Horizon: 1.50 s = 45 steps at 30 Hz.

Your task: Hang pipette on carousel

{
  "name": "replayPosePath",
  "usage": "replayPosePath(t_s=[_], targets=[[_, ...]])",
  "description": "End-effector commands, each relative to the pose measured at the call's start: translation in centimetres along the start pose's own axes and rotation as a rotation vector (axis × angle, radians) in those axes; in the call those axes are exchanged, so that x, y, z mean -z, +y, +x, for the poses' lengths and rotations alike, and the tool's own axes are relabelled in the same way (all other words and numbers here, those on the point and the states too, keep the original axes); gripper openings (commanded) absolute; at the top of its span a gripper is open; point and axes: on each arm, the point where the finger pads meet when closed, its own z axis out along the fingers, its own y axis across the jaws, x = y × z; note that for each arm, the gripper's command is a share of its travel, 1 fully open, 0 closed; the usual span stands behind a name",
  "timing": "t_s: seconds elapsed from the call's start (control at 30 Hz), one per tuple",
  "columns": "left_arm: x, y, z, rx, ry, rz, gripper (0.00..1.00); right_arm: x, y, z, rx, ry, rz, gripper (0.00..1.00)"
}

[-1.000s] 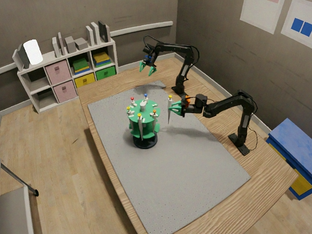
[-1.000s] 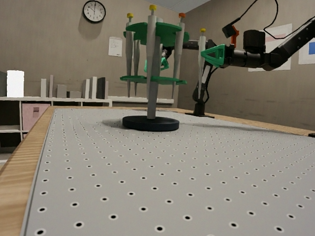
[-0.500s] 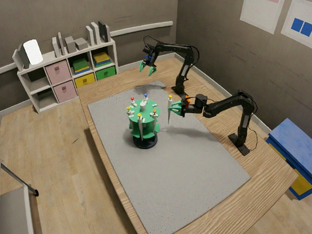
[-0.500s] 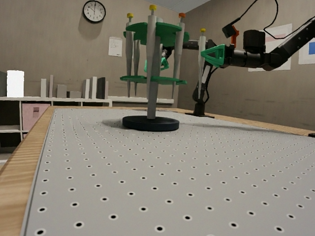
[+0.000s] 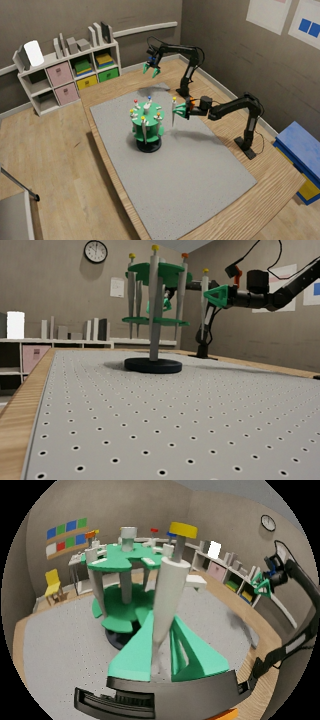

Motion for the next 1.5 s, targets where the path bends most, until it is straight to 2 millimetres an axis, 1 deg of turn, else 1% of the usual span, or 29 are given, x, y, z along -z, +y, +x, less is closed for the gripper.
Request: replayPosePath(t_s=[0.0, 1.33, 1.4, 1.47], targets=[[0.26, -0.18, -5.37, 0.022, -0.122, 0.002, 0.12, 0.12, -0.36, -0.45, 0.008, -0.023, -0.002, 1.0], [0.26, -0.18, -5.37, 0.022, -0.122, 0.002, 0.12, 0.12, -0.36, -0.45, 0.008, -0.023, -0.002, 1.0], [0.31, 0.32, -5.54, 0.021, -0.122, 0.001, 0.12, 0.12, -0.36, -0.45, 0.008, -0.023, -0.002, 1.0], [0.31, 0.32, -5.54, 0.021, -0.122, 0.001, 0.12, 0.12, -0.36, -0.45, 0.008, -0.023, -0.002, 1.0]])
